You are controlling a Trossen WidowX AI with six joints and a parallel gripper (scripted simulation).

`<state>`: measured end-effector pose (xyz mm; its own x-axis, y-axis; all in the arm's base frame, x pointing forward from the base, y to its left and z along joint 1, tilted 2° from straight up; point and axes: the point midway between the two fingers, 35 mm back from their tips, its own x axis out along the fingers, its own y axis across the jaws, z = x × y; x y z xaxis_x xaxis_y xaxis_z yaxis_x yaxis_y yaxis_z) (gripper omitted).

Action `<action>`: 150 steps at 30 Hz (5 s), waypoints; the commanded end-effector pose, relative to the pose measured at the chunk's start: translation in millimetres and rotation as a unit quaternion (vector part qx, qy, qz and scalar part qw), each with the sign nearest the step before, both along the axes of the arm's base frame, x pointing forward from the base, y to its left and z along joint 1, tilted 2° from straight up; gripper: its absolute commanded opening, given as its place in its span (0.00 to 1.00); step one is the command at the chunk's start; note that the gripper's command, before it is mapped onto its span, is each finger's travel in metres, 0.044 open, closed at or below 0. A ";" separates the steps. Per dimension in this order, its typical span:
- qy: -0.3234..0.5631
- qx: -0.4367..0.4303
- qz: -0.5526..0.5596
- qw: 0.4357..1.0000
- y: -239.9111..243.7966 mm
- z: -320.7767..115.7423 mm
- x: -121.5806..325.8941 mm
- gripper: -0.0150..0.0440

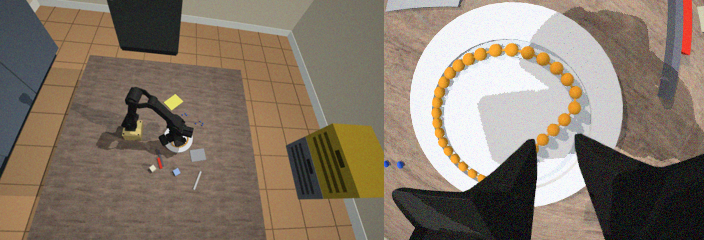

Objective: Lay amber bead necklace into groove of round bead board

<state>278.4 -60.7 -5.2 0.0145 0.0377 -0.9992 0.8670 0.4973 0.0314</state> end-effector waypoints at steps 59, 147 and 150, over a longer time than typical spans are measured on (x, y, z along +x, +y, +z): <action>0.007 0.003 -0.247 0.969 -18.0 -31.4 -8.6 0.25; 0.009 0.001 -0.210 0.978 -18.4 -24.7 -14.5 0.91; 0.003 -0.001 -0.045 0.999 -5.6 -20.0 -8.1 0.78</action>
<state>264.7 -75.7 -29.2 0.0079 0.0372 -0.9993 0.9770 0.2125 0.0157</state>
